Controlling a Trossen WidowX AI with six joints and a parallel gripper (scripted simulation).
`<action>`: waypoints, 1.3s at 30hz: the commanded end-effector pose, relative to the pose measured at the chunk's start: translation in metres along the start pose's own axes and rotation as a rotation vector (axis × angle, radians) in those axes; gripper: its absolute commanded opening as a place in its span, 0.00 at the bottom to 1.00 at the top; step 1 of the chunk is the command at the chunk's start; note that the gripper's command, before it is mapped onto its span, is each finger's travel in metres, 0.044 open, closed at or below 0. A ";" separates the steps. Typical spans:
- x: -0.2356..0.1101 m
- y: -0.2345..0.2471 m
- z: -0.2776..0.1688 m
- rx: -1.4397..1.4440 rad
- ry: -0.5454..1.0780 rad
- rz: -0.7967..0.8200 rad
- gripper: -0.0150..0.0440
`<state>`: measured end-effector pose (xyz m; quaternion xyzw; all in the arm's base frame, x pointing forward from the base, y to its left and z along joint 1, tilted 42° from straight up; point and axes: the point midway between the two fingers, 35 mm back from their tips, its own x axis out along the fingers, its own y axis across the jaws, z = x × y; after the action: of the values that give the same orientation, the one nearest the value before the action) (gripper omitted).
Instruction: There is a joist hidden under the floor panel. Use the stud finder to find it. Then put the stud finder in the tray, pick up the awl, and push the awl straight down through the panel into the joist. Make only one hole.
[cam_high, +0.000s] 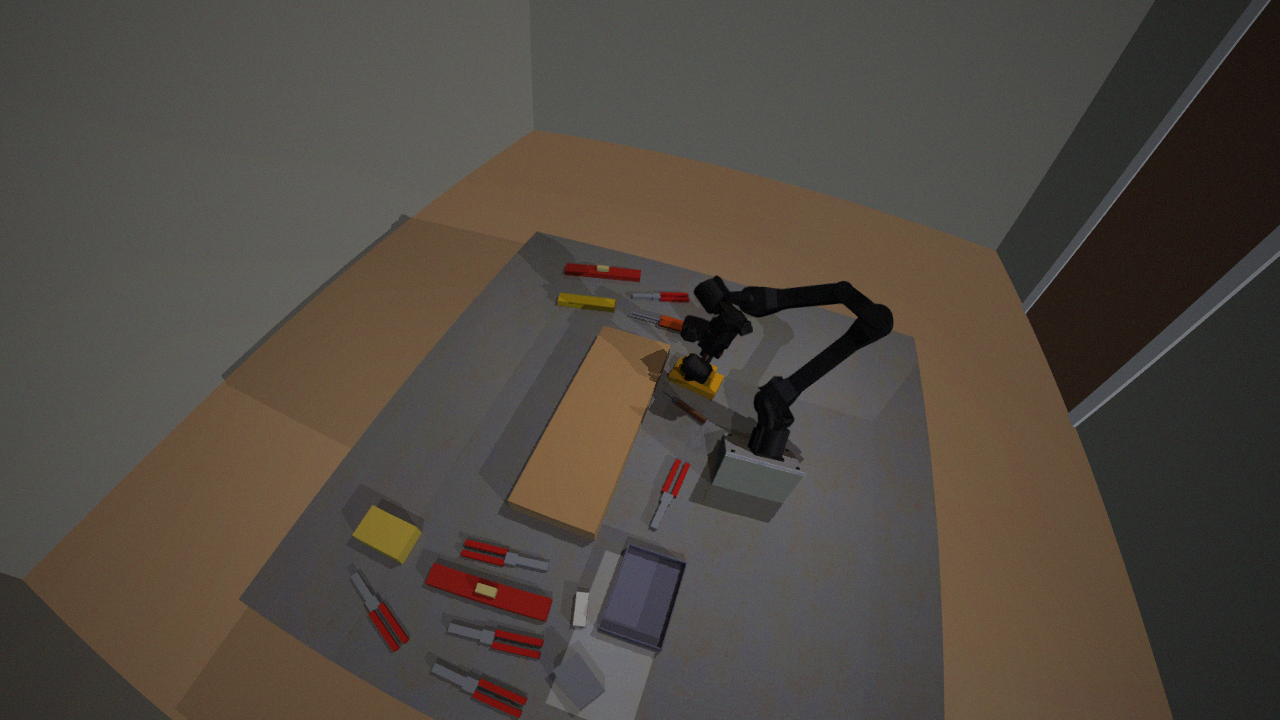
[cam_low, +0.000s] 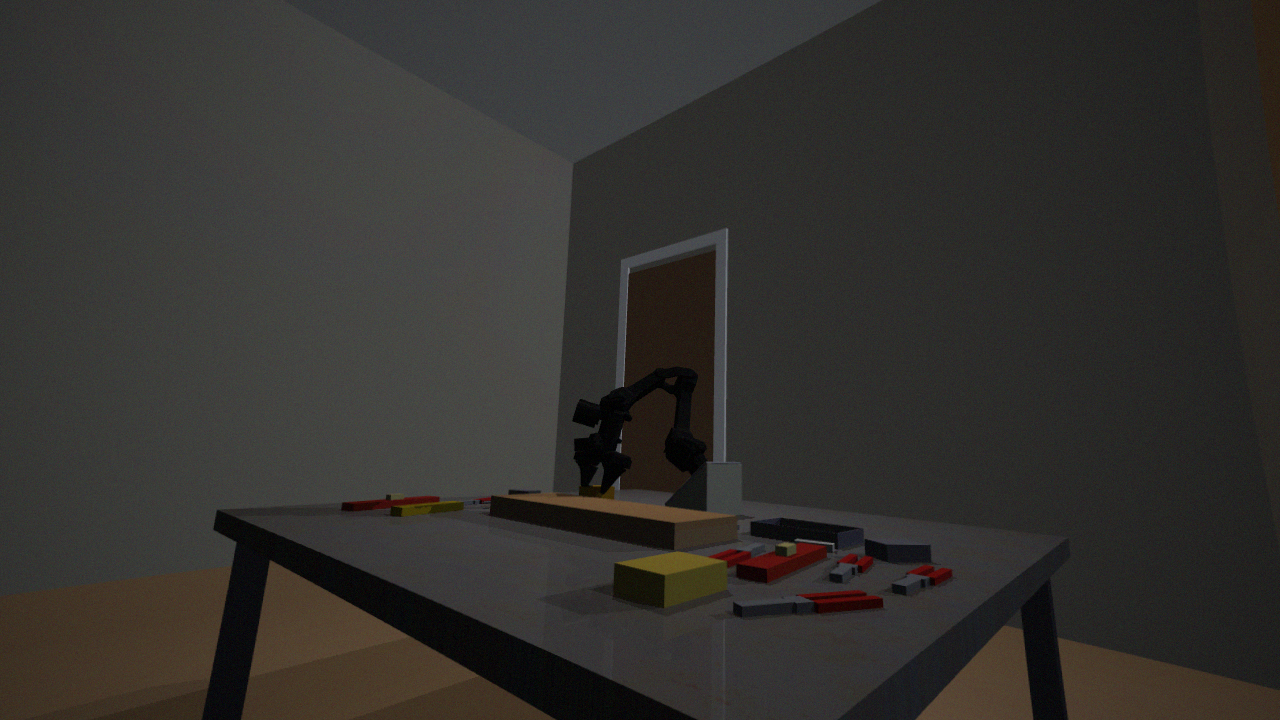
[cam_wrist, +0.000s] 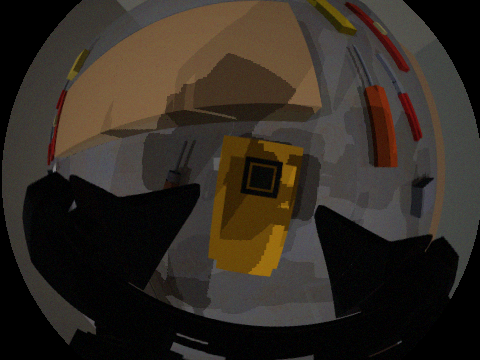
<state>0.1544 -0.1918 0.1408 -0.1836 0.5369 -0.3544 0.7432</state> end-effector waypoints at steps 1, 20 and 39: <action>0.008 0.003 -0.004 -0.011 0.008 0.007 1.00; 0.016 0.002 -0.008 -0.012 0.006 0.004 0.76; 0.016 0.002 -0.008 -0.012 0.006 0.004 0.55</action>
<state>0.1507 -0.2009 0.1267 -0.1843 0.5405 -0.3515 0.7418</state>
